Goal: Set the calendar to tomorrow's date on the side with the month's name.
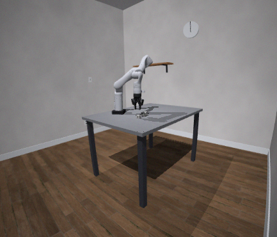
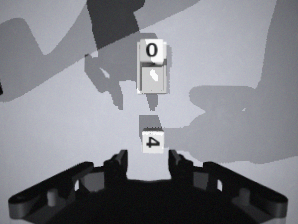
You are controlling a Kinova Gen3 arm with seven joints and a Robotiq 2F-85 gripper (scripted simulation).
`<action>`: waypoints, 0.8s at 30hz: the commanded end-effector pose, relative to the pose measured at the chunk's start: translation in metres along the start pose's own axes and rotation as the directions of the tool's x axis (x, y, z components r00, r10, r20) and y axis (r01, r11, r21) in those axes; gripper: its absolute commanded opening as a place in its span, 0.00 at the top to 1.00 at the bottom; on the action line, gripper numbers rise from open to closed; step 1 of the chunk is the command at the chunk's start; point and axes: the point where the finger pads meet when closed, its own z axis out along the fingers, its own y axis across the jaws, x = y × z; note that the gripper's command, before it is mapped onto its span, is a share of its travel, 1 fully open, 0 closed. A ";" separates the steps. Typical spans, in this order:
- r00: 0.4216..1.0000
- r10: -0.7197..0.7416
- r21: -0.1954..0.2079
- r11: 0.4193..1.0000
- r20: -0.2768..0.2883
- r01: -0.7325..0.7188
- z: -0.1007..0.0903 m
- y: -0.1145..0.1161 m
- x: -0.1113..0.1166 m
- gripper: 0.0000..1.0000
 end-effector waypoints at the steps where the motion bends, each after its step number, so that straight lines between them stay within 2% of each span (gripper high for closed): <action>1: 1.000 -0.014 -0.019 1.000 -0.005 0.014 -0.011 0.006 0.005 0.52; 9: 1.000 -0.014 -0.019 1.000 -0.005 0.014 -0.016 0.006 0.005 0.52; 10: 1.000 -0.014 -0.019 1.000 -0.005 0.014 -0.016 0.006 0.005 0.00; 24: 1.000 -0.014 -0.019 1.000 -0.005 0.014 -0.016 0.006 0.005 0.00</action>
